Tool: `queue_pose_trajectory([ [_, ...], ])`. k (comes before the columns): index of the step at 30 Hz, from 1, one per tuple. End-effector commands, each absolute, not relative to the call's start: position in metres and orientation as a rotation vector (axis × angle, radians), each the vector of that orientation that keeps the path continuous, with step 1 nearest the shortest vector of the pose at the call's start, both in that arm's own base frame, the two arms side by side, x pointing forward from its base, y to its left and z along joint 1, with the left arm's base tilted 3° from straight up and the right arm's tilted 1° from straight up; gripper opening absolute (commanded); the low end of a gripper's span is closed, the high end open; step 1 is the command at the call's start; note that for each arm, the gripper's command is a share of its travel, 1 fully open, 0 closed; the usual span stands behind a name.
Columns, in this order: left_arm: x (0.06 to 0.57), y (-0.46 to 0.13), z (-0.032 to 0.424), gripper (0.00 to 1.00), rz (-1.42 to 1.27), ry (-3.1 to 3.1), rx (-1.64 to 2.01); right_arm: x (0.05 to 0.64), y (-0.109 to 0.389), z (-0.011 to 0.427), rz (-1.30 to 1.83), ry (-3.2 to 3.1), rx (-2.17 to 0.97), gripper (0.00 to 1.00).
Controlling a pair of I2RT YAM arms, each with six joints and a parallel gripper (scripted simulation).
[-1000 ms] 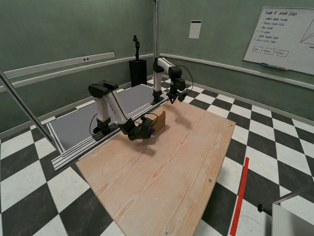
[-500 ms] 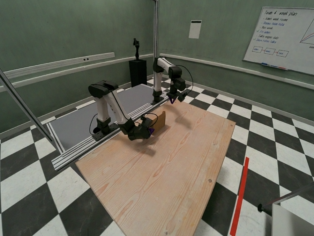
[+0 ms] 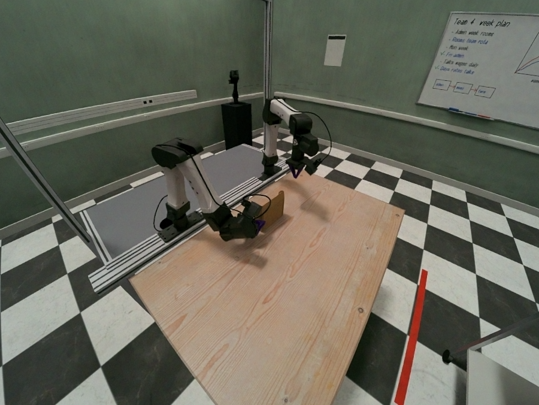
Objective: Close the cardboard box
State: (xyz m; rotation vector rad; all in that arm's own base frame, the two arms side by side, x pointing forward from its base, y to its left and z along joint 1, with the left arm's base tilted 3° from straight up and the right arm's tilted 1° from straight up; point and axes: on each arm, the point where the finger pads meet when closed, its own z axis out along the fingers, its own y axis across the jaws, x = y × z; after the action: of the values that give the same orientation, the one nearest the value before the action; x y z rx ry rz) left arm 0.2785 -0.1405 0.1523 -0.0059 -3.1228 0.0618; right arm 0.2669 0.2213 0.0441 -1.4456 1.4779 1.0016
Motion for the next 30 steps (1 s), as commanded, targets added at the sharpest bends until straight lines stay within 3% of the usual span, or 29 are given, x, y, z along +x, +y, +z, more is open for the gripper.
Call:
queue_pose_trajectory([
  [1,0.2798,-0.1391,0.1558,0.01,0.069,-3.129,-0.003,0.2701,0.2231,0.0482,0.991,1.461,-1.445,0.48],
  [30,0.2798,-0.1391,0.1558,0.01,0.069,-3.129,-0.003,0.2701,0.2231,0.0482,0.991,1.461,-1.445,0.46],
])
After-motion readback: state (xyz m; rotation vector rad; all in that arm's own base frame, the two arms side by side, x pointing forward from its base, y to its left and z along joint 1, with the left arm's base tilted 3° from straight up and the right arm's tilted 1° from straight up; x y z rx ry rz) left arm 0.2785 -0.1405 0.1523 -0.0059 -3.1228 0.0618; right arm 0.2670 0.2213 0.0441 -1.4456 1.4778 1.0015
